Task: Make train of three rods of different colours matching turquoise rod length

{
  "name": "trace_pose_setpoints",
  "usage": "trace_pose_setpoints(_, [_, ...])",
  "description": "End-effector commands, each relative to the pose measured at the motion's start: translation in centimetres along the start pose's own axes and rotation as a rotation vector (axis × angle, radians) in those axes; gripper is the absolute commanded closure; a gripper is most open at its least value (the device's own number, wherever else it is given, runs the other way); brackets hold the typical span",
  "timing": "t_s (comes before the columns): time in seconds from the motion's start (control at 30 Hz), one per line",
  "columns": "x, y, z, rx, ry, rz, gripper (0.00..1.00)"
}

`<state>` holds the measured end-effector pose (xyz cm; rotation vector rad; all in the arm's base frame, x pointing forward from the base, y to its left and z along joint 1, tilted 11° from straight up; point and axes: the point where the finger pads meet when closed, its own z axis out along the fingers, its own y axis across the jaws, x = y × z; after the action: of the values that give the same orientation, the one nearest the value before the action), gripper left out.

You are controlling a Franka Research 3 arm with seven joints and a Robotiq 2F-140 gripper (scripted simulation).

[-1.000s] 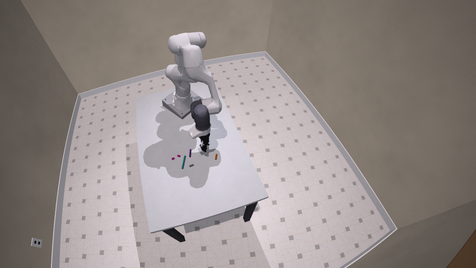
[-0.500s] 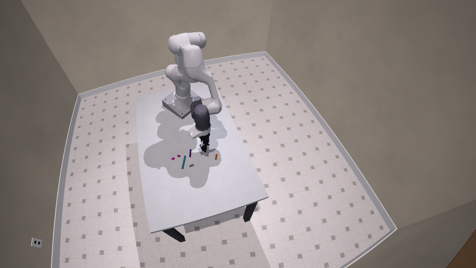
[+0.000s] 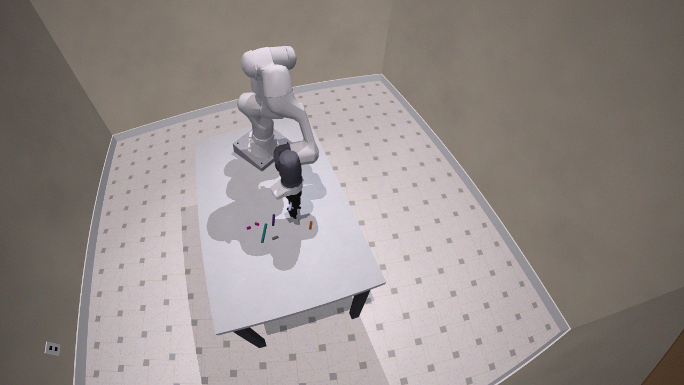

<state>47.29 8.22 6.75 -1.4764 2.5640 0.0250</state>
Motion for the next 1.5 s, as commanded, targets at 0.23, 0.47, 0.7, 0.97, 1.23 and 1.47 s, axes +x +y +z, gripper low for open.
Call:
trace_pose_setpoints(0.23, [0.07,-0.11,0.03,0.001,0.0,0.008,0.97])
trace_pose_setpoints(0.47, [0.07,-0.11,0.03,0.001,0.0,0.008,0.97])
trace_pose_setpoints(0.7, [0.07,-0.11,0.03,0.001,0.0,0.008,0.97])
trace_pose_setpoints(0.97, [0.07,-0.11,0.03,0.001,0.0,0.008,0.97])
trace_pose_setpoints(1.23, [0.07,-0.11,0.03,0.001,0.0,0.008,0.97])
trace_pose_setpoints(1.47, [0.07,-0.11,-0.69,0.001,0.0,0.008,0.97])
